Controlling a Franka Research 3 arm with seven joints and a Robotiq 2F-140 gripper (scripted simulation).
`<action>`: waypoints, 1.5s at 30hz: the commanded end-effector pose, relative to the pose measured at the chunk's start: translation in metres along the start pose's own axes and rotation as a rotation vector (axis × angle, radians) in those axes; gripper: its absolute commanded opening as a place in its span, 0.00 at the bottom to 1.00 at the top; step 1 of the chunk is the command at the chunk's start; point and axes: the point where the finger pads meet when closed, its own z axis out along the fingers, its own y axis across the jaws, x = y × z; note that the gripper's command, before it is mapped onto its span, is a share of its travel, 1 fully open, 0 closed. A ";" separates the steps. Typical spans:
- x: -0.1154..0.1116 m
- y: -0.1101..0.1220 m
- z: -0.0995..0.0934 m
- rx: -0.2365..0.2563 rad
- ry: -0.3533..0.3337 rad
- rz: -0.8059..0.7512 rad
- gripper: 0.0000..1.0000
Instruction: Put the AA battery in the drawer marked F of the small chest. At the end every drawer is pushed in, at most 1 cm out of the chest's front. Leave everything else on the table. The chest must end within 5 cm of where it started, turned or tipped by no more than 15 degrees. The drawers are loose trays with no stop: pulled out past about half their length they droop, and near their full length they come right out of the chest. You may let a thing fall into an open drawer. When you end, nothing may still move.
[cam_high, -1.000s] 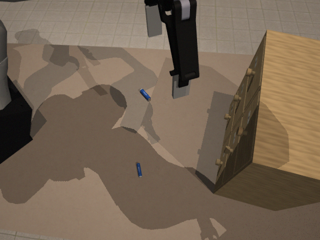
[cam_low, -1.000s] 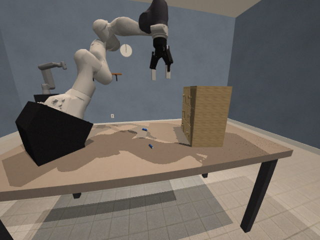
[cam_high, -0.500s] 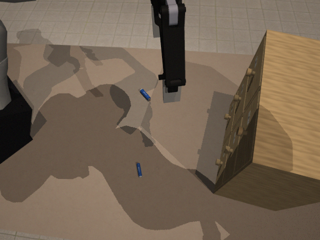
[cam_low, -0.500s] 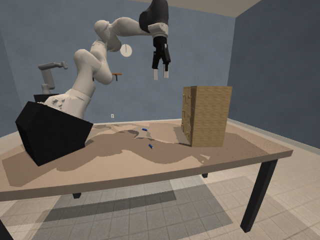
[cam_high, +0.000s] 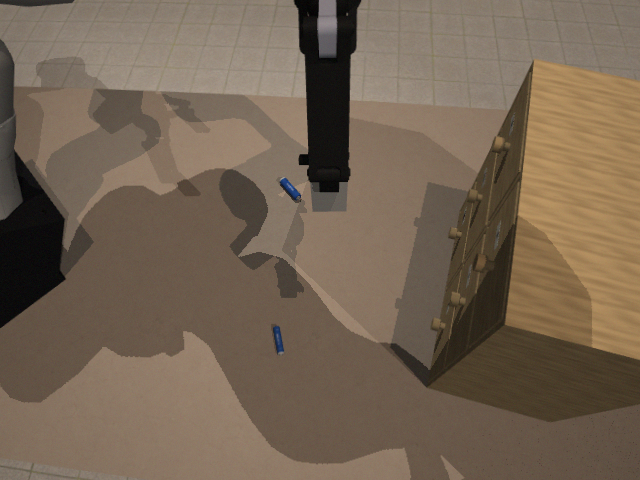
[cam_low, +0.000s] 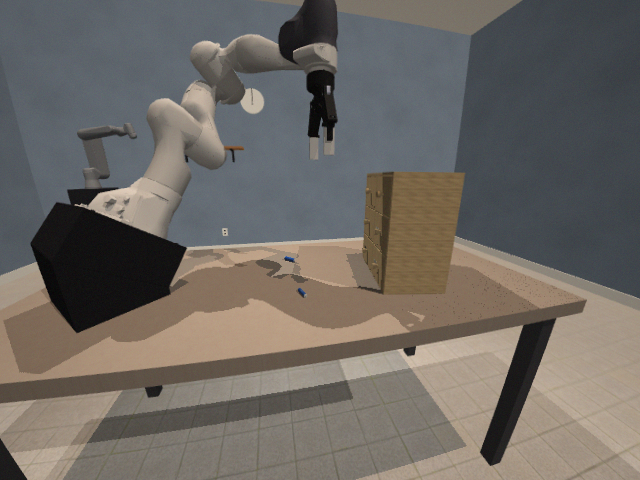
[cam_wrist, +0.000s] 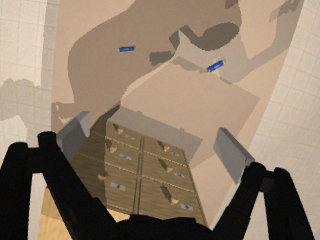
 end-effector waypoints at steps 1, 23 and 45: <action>-0.001 0.000 0.000 -0.004 0.000 0.079 1.00; 0.000 -0.004 -0.001 -0.004 0.000 0.140 1.00; 0.001 -0.007 -0.001 -0.004 0.001 0.187 1.00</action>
